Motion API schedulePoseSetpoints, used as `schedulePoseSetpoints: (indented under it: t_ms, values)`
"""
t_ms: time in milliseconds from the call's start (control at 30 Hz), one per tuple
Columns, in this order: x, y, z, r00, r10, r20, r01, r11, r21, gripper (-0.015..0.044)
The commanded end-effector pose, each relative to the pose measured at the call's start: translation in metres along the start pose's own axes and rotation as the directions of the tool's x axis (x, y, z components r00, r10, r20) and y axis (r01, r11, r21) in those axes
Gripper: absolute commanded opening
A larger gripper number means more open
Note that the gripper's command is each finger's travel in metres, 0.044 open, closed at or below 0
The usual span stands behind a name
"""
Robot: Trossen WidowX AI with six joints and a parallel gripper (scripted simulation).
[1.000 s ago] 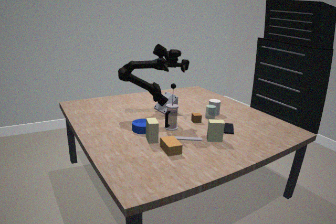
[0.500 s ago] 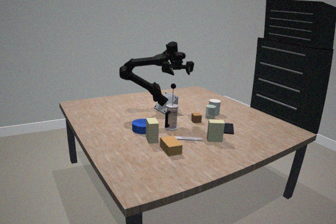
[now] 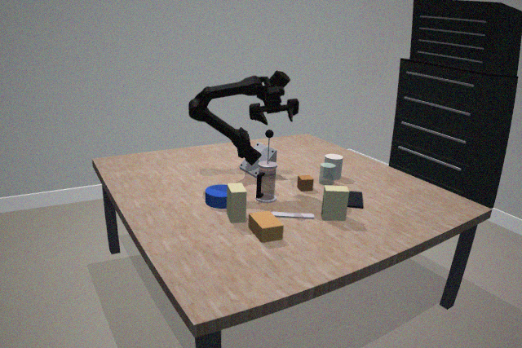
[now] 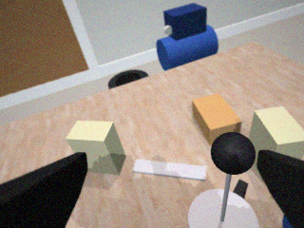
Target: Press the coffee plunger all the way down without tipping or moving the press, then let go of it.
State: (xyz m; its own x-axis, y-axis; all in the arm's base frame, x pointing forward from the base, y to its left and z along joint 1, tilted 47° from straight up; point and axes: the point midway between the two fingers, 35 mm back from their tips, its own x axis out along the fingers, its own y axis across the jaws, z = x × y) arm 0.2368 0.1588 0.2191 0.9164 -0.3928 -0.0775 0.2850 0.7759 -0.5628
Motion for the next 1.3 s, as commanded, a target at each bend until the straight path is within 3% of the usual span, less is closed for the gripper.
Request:
schedulePoseSetpoints:
  t_ms: [0,1267]
  values:
    - [0.002,-0.03,-0.007,0.997,-0.05,-0.056,0.045,0.996,-0.077,0.044]
    - [0.031,-0.035,-0.022,0.989,-0.079,-0.127,0.066,0.993,-0.098,0.044]
